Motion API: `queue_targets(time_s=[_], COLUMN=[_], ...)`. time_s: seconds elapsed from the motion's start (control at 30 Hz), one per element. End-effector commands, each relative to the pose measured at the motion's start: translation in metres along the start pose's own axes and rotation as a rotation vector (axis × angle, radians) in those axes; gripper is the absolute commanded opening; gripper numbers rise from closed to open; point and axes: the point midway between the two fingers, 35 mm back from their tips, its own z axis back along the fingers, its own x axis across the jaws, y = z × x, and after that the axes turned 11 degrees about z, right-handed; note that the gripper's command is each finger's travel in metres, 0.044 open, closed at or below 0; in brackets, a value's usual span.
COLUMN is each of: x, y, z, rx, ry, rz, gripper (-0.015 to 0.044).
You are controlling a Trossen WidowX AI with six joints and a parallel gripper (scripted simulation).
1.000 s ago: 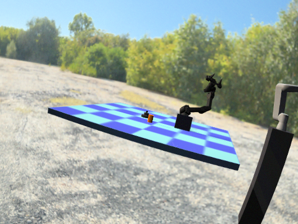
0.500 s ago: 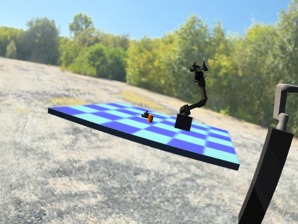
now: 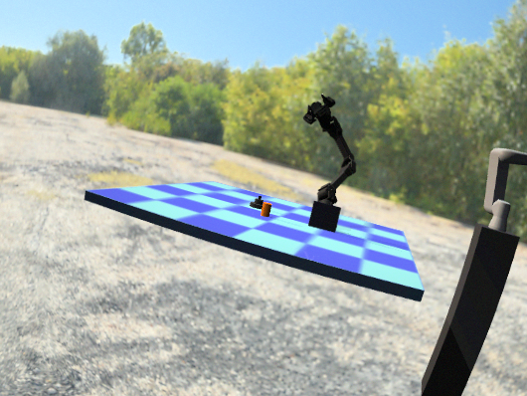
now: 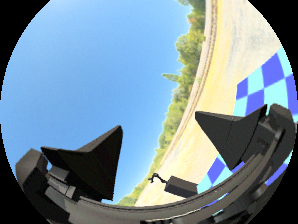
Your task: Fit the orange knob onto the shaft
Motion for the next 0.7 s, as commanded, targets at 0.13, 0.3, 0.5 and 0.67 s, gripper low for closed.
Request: queue_targets(time_s=[0.13, 0.3, 0.5, 0.67], x=[-0.092, -0.157, -0.241, -0.302], y=[0.025, 0.056, 0.113, 0.166], z=[-0.062, -0.092, -0.113, -0.110], rx=[0.128, 0.229, 0.383, 0.525], ry=[0.281, 0.500, 0.820, 1.098], rz=[-0.158, -0.257, -0.347, -0.370], gripper=[0.0440, 0.0440, 0.0440, 0.0440])
